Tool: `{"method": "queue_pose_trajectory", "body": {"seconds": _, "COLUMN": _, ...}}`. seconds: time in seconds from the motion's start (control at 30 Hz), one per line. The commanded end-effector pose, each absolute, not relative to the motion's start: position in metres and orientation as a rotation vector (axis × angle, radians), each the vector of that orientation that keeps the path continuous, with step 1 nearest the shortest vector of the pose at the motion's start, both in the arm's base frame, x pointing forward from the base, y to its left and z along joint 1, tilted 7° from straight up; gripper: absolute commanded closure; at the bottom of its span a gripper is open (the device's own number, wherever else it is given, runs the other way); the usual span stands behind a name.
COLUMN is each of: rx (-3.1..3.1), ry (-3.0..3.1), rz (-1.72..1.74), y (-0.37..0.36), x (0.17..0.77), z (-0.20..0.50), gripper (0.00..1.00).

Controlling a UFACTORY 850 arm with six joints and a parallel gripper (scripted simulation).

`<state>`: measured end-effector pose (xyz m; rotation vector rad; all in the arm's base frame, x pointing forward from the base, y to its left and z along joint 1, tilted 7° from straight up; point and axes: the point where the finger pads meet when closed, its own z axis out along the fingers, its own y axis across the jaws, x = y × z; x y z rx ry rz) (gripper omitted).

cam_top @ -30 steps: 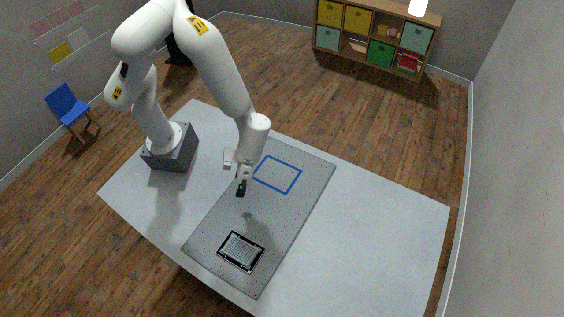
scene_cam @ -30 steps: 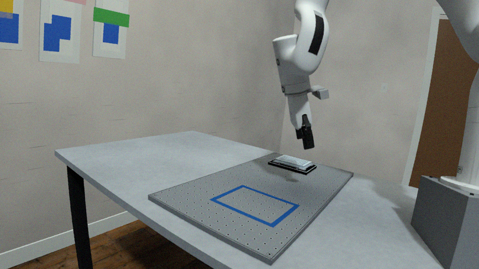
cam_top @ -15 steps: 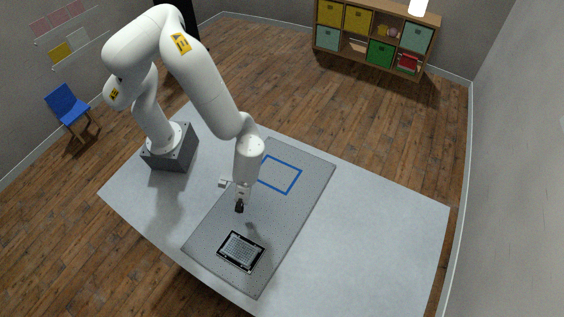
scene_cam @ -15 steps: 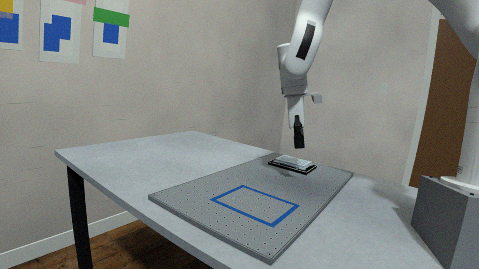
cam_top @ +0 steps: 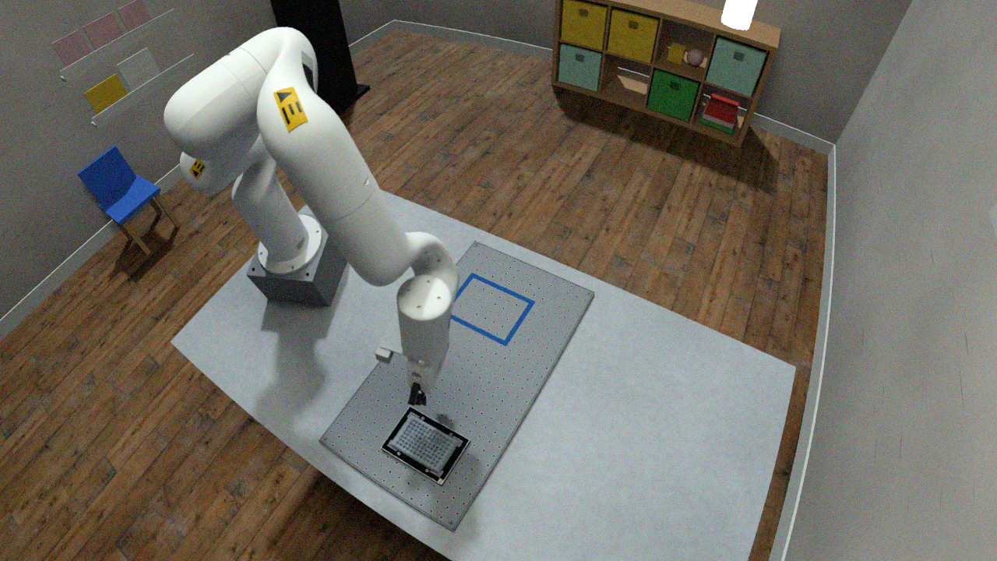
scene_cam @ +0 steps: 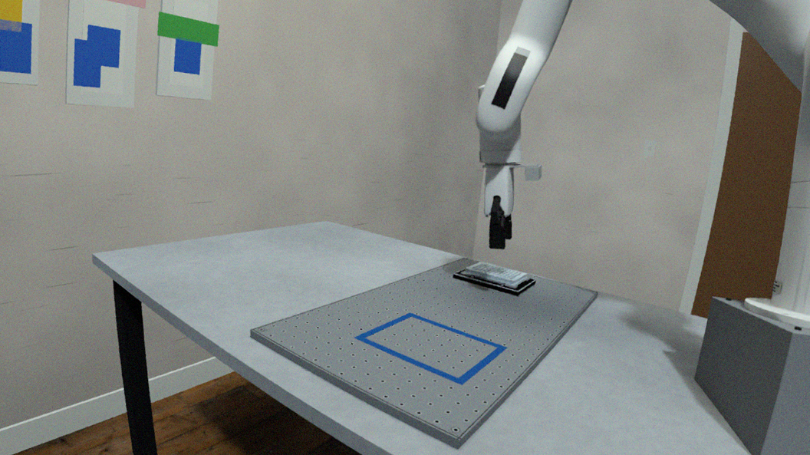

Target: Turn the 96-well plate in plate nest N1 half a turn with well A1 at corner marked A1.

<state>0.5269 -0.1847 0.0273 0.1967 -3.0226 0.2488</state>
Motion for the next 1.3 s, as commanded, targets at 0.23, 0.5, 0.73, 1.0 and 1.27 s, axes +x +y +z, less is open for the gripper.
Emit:
{"method": "queue_pose_trajectory", "body": {"seconds": 0.23, "rx": 0.019, "ry": -3.105, "rz": 0.209, "y": -0.228, "x": 0.543, "z": 0.027, "gripper": 0.0}}
{"method": "queue_pose_trajectory", "body": {"seconds": 0.5, "rx": -0.164, "ry": -3.176, "rz": 0.192, "y": -0.259, "x": 0.55, "z": 0.027, "gripper": 0.0}}
{"method": "queue_pose_trajectory", "body": {"seconds": 0.73, "rx": -0.164, "ry": -3.176, "rz": 0.192, "y": -0.284, "x": 0.555, "z": 0.028, "gripper": 0.0}}
{"method": "queue_pose_trajectory", "body": {"seconds": 1.0, "rx": -0.164, "ry": -3.176, "rz": 0.192, "y": -0.285, "x": 0.555, "z": 0.028, "gripper": 0.0}}
{"method": "queue_pose_trajectory", "body": {"seconds": 1.27, "rx": -0.164, "ry": -3.176, "rz": 0.192, "y": -0.285, "x": 0.555, "z": 0.028, "gripper": 0.0}}
